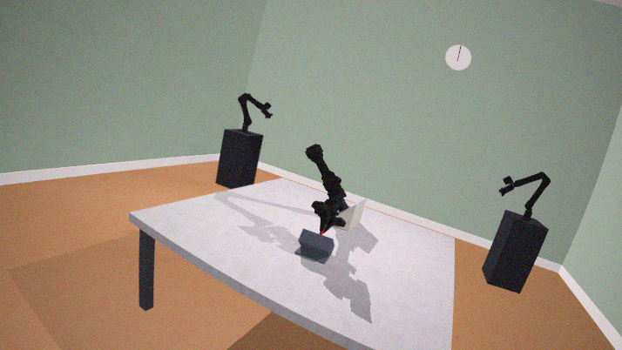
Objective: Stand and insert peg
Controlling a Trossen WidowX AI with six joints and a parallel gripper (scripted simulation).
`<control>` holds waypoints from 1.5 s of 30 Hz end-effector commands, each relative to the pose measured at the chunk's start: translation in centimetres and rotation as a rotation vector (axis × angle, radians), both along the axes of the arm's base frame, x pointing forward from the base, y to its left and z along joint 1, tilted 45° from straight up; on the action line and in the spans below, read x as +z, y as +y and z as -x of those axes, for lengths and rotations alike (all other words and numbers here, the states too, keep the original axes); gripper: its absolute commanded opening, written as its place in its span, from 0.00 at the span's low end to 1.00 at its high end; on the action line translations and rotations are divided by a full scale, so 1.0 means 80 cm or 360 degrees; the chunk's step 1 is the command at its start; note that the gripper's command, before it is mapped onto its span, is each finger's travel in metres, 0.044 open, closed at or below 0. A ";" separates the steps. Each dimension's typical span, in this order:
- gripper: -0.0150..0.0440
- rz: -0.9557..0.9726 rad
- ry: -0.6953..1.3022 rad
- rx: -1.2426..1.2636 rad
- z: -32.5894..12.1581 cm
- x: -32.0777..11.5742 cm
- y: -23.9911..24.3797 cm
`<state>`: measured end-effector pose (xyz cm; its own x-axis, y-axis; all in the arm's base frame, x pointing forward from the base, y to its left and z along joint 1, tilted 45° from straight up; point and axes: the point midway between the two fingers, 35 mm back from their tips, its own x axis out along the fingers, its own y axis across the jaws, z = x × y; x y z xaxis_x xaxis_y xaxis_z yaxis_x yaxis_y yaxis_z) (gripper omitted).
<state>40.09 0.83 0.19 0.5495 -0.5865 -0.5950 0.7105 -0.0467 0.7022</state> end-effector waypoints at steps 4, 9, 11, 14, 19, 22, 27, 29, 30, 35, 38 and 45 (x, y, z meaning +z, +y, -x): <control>0.25 -0.0004 0.0003 0.0011 -0.004 -0.003 -0.002; 0.25 -0.0004 0.0002 0.0011 -0.006 -0.005 -0.004; 0.25 -0.0004 0.0002 0.0011 -0.006 -0.006 -0.004; 0.25 -0.0004 0.0002 0.0011 -0.007 -0.006 -0.005; 0.25 0.0001 0.0000 0.0000 -0.006 -0.006 -0.006; 0.25 0.0001 0.0000 0.0000 -0.006 -0.006 -0.006; 0.30 0.0001 0.0000 0.0000 -0.006 -0.006 -0.006; 0.39 0.0001 0.0000 0.0000 -0.006 -0.006 -0.006; 0.43 0.0001 0.0000 0.0000 -0.006 -0.006 -0.006; 0.65 0.0001 0.0000 0.0000 -0.006 -0.006 -0.006; 0.79 0.0001 0.0000 0.0000 -0.006 -0.006 -0.006; 1.00 -0.0003 0.0003 0.0002 -0.001 0.000 0.001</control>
<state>40.34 0.60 -0.13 0.5473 -0.5845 -0.5990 0.7149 -0.0456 0.6977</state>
